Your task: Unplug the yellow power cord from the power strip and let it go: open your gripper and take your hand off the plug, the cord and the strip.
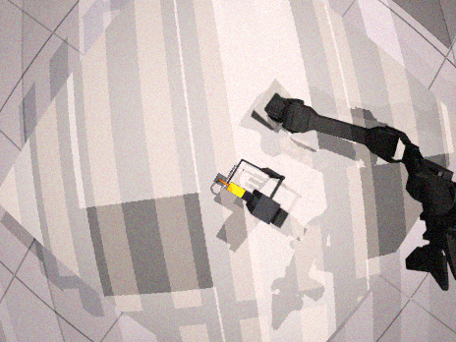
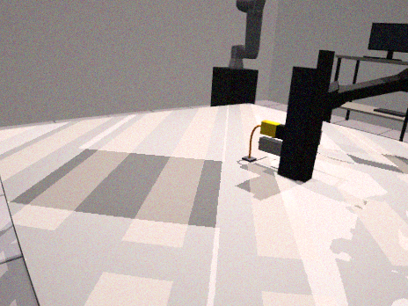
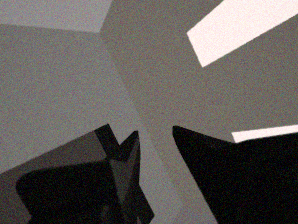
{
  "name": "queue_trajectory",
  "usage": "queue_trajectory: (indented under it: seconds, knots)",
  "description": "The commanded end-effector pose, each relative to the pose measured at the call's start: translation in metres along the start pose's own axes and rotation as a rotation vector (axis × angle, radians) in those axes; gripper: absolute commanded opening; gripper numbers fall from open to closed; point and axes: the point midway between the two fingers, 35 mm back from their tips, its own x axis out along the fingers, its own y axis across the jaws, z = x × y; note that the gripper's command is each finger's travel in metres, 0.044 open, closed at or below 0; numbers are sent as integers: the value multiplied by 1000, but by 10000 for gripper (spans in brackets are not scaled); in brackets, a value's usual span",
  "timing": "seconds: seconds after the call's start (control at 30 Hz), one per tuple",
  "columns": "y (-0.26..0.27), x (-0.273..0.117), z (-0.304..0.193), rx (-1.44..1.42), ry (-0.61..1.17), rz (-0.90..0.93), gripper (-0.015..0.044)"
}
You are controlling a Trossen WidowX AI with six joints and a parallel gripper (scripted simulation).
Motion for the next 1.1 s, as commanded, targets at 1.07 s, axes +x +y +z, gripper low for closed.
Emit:
queue_trajectory:
  seconds: [1.07]
  knots:
    - [222,-128,-421,1194,1579,69,160]
